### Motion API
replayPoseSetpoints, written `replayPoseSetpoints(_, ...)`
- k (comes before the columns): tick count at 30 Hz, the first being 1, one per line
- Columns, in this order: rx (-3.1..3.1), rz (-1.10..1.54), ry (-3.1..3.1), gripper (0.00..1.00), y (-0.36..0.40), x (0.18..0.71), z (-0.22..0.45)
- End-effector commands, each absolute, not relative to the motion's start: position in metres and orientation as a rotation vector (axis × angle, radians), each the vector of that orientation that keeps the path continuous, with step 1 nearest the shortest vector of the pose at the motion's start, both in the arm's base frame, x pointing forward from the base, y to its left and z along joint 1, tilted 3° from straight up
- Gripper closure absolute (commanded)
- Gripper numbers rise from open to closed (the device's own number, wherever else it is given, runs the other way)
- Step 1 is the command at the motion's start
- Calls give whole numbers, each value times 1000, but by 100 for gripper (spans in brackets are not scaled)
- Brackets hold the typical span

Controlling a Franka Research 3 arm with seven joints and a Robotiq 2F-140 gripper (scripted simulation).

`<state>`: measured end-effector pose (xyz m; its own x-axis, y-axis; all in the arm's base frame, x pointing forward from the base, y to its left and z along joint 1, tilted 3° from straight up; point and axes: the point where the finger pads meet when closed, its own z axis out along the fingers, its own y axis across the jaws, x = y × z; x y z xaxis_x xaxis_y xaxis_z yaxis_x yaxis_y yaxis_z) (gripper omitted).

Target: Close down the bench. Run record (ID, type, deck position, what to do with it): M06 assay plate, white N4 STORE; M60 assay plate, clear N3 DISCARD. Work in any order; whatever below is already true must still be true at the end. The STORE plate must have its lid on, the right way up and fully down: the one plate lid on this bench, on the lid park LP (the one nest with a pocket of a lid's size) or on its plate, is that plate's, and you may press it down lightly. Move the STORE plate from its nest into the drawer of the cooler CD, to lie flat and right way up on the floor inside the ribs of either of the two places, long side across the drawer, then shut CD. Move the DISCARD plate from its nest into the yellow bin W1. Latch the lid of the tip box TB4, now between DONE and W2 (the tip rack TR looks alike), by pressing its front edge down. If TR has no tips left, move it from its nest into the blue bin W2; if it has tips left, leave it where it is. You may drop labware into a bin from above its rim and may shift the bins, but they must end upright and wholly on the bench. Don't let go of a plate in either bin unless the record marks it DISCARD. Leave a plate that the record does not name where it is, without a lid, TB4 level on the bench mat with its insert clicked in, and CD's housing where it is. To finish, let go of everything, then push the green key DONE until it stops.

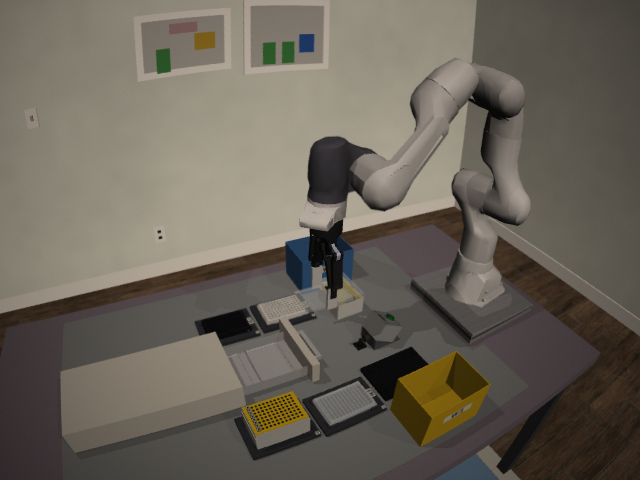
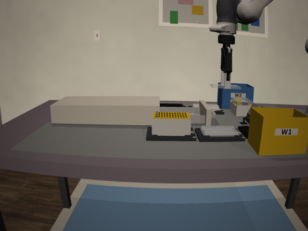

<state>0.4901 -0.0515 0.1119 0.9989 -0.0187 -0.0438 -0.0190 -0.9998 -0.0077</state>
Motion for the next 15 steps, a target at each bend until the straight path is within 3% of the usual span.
replayPoseSetpoints(1, -3129, 73, -28, 100, -60, 493, 112)
replayPoseSetpoints(15, -3129, 73, -28, 100, -89, 508, 111)
